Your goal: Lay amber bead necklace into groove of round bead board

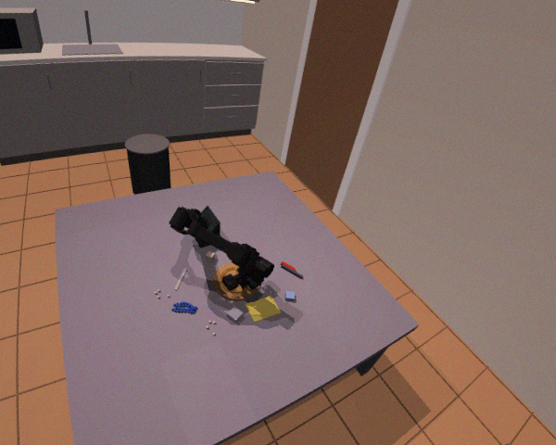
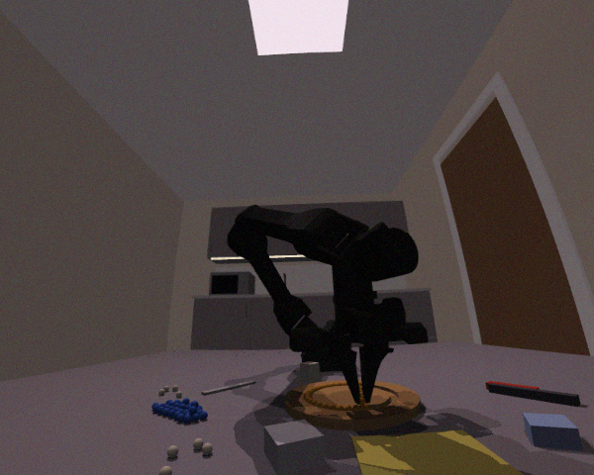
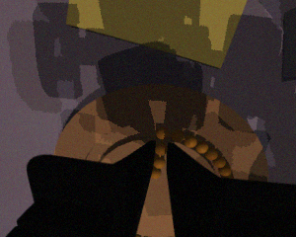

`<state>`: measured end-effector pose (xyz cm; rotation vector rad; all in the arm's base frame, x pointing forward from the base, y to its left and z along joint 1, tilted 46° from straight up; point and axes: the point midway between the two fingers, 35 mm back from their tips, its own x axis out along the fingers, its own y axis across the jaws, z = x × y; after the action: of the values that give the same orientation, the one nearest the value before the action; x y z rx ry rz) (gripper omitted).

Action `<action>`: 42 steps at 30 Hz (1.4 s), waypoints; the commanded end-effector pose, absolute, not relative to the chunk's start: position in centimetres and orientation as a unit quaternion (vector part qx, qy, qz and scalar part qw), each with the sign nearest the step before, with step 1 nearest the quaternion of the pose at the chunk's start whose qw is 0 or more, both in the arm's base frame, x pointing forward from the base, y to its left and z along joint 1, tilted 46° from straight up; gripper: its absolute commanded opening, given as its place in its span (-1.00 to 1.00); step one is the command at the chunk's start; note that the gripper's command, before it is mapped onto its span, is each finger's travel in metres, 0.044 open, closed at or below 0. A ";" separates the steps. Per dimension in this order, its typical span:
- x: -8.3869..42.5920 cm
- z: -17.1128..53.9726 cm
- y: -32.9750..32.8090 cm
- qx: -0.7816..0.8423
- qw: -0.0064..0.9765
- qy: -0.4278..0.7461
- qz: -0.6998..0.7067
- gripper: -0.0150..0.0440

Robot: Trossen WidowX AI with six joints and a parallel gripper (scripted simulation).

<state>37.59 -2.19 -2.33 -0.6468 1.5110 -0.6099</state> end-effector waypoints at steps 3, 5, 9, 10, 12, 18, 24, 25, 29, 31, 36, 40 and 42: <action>37.6 -2.3 -2.2 -0.283 0.640 0.662 -0.268 -0.49; 37.6 -2.3 -2.2 -0.283 0.640 0.662 -0.268 -0.49; 37.6 -2.3 -2.1 -0.284 0.640 0.662 -0.267 -0.49; 37.6 -2.2 -2.0 -0.285 0.639 0.663 -0.267 -0.49; 37.5 -1.9 -1.8 -0.287 0.638 0.663 -0.266 -0.49; 37.8 -2.1 -1.5 -0.287 0.638 0.663 -0.266 -0.49; 38.6 -2.8 -0.9 -0.287 0.638 0.663 -0.266 -0.49; 38.6 -2.8 -0.9 -0.287 0.638 0.663 -0.266 -0.49; 38.6 -2.9 -0.9 -0.287 0.638 0.663 -0.266 -0.49; 38.6 -3.0 -1.1 -0.287 0.638 0.663 -0.266 -0.49; 38.6 -3.4 -1.5 -0.287 0.638 0.663 -0.266 -0.49; 38.7 -3.1 -1.3 -0.285 0.640 0.662 -0.268 -0.22; 38.7 -3.1 -1.3 -0.285 0.640 0.662 -0.268 -0.05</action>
<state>38.67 -1.28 -3.17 -0.6507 1.5087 -0.6108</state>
